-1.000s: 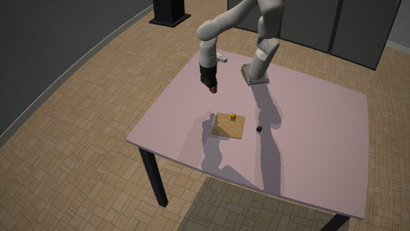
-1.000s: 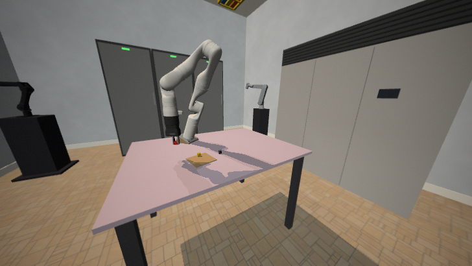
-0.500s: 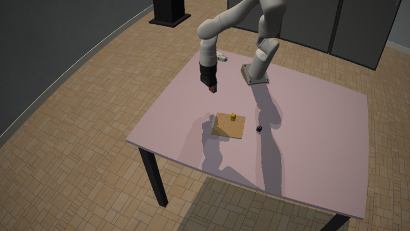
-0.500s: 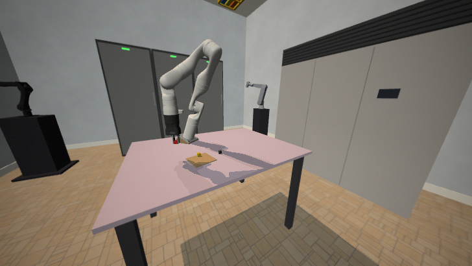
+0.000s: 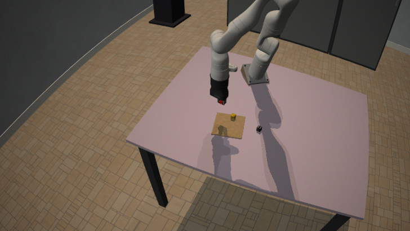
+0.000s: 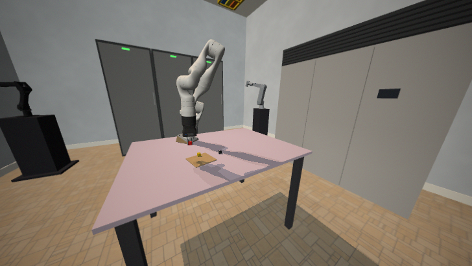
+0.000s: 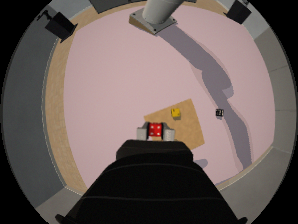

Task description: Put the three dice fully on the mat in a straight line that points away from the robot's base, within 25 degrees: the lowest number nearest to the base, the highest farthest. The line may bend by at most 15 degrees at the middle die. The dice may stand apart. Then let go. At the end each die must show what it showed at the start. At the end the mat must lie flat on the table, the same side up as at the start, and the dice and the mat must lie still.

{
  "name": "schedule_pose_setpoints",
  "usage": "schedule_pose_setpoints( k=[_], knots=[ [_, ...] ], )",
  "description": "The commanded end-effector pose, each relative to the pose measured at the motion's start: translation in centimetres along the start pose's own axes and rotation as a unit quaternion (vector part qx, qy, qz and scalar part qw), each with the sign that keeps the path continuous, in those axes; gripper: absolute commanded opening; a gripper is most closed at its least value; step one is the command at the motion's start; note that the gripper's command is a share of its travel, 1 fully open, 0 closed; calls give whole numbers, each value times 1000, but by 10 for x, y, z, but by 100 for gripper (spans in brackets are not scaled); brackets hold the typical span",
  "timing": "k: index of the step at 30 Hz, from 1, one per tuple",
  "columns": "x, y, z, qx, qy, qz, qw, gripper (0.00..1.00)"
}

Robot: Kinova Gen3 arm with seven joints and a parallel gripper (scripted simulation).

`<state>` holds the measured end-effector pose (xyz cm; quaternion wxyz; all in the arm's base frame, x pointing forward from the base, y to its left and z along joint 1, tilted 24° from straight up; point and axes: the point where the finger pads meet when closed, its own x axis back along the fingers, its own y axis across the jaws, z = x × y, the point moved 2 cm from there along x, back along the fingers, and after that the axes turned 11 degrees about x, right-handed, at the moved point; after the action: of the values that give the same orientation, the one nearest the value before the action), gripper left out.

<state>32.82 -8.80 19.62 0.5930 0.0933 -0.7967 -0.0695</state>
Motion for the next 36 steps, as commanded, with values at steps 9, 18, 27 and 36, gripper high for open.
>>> schedule_pose_setpoints(
  k=[9,18,27,36],
  knots=[
    [9,51,-30,83,-20,-8,996,40],
    [9,51,-30,83,-20,-8,996,40],
    [0,51,-30,84,-20,-8,996,40],
    [-38,52,-32,84,-20,-8,996,40]
  ],
)
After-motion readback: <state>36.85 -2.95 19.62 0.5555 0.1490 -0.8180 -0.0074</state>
